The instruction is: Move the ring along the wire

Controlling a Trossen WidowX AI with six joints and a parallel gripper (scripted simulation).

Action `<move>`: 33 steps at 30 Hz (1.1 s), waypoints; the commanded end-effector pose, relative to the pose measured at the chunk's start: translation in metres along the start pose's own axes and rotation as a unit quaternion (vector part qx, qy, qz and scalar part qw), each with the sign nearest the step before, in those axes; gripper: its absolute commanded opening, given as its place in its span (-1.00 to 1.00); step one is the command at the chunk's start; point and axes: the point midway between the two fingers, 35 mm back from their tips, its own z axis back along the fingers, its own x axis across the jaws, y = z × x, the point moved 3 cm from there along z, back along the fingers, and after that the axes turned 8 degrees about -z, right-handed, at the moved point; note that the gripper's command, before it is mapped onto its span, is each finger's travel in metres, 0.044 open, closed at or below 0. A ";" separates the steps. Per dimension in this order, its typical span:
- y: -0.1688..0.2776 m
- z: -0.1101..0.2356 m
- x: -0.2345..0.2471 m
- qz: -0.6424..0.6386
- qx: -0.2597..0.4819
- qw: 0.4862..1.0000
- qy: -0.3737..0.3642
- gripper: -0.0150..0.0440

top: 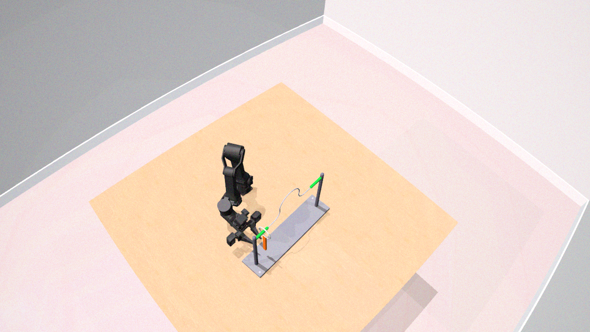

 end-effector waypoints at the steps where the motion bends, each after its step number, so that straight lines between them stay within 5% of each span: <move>1: -0.002 -0.007 -0.001 0.001 -0.001 1.000 0.001 0.05; 33: -0.004 -0.057 -0.001 0.001 -0.003 1.000 0.000 0.05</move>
